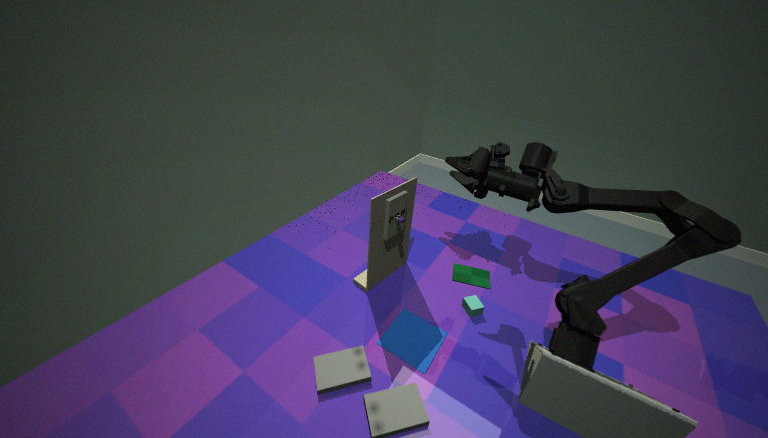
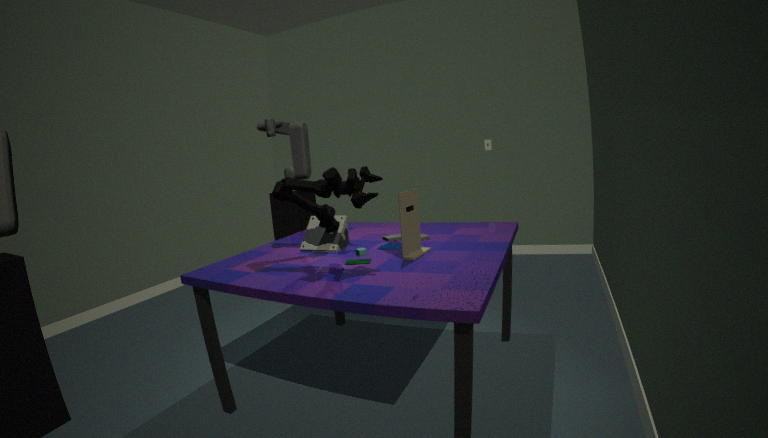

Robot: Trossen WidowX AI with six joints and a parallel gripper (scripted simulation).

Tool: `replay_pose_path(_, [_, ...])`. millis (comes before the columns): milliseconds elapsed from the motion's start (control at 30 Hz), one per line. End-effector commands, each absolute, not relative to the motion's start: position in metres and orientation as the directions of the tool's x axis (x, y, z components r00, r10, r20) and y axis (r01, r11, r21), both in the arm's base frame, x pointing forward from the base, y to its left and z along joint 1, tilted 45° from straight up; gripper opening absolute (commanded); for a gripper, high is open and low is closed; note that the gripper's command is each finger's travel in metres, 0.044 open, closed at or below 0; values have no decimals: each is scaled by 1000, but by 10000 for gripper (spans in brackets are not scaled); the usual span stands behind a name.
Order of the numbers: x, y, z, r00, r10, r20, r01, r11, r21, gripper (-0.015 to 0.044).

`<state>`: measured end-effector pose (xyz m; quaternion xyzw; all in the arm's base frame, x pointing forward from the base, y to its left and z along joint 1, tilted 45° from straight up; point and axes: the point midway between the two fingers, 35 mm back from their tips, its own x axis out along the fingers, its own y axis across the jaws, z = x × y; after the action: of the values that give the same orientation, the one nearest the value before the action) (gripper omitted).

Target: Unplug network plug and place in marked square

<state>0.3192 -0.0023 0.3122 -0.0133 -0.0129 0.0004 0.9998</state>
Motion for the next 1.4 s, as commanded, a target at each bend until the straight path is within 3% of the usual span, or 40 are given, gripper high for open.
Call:
replay_pose_path(0, [320, -2, 311, 1000, 1, 26, -1, 1000, -23, 374])
replay_pose_path(300, [342, 0, 266, 1000, 11, 14, -13, 985, 171, 156])
replay_pose_path(1133, [331, 8, 142, 999, 40, -26, -12, 726, 687, 156])
replay_pose_path(1367, [328, 8, 137, 999, 42, -28, -10, 702, 712, 156])
